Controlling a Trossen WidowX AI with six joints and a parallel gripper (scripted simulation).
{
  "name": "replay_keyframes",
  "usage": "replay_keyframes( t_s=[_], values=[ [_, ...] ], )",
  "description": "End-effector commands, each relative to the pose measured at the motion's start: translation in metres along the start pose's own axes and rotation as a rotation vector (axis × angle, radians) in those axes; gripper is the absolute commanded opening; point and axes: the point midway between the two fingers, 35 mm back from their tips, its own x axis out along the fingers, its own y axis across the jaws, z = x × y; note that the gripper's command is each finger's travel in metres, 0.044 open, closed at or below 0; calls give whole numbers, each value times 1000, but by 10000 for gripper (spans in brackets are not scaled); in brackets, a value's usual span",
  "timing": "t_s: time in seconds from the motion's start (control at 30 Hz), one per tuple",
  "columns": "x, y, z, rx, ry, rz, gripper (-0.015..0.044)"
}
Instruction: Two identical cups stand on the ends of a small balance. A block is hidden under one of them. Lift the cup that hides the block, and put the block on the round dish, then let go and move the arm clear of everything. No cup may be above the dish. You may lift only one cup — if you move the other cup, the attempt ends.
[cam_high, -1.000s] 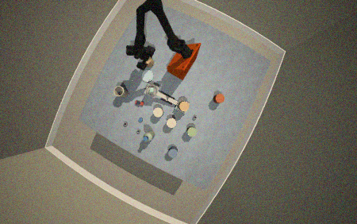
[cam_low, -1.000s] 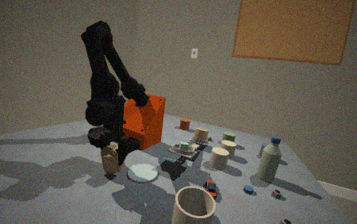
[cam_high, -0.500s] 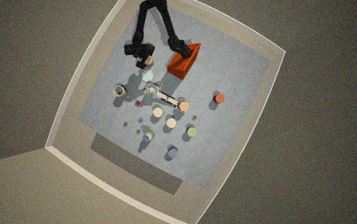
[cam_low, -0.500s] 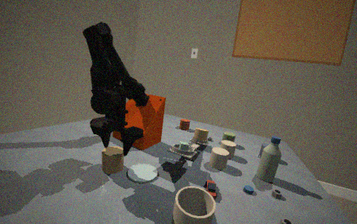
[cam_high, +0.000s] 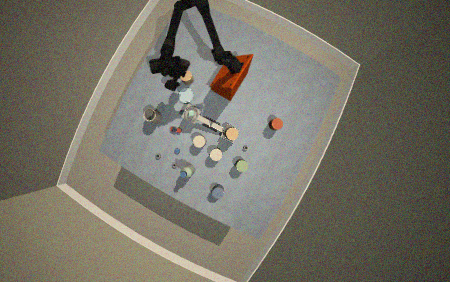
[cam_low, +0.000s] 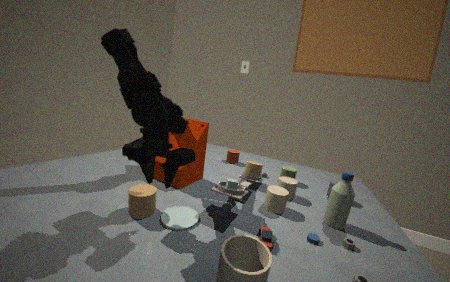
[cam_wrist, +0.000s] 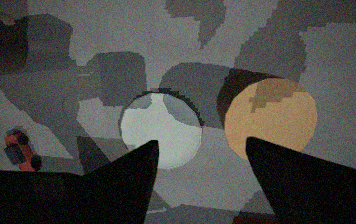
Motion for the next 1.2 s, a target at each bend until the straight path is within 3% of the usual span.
replay_keyframes(
  t_s=[0.0,0.33,0.7,1.17],
  values=[
    [3,17,-10,-43,32,-12,260],
    [1,70,-44,-172,81,-32,260],
    [-21,151,-136,-470,28,-85,260],
    [-5,153,-143,-488,18,-91,260]
  ],
)
